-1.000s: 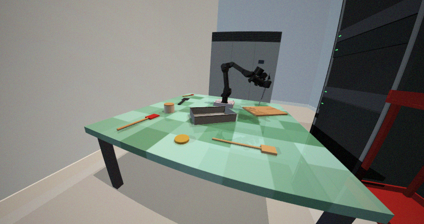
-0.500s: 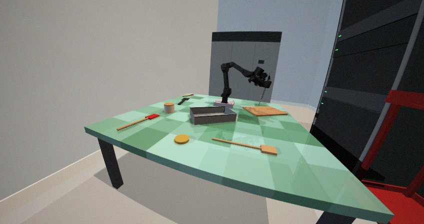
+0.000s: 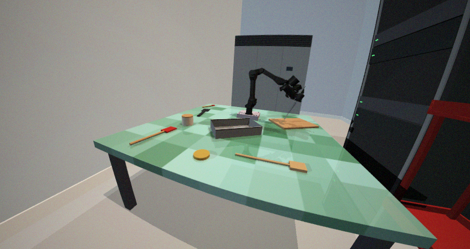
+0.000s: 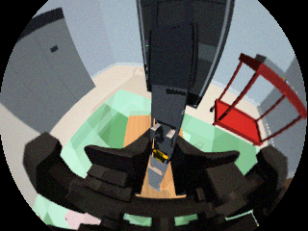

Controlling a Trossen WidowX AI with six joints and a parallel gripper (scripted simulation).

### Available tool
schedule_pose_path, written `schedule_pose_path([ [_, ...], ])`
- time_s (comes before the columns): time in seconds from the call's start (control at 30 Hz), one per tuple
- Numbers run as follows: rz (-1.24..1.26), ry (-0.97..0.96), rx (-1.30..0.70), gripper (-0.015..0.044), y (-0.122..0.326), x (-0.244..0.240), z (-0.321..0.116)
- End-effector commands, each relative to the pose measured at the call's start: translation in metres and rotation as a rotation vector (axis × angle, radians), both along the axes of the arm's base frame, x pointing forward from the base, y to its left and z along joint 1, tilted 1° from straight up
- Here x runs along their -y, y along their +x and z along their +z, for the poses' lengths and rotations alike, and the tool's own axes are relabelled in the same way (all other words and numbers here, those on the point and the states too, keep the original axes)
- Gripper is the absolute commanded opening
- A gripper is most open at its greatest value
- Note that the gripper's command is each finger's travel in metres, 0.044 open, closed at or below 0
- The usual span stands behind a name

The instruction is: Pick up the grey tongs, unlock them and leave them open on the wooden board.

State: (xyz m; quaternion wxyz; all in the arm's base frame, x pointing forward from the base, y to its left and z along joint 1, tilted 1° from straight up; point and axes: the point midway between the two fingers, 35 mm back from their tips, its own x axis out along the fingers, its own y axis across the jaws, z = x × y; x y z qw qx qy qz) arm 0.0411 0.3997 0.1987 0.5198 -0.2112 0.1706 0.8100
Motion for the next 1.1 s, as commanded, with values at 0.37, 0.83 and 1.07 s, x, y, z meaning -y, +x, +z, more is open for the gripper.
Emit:
schedule_pose_path([
  [0.37, -0.023, -0.146, 0.060, -0.0150, -0.002, -0.014, -0.017],
  [0.83, -0.031, -0.216, 0.095, -0.0150, -0.004, -0.020, -0.024],
  [1.07, -0.030, -0.329, 0.150, -0.0150, -0.007, -0.023, -0.041],
])
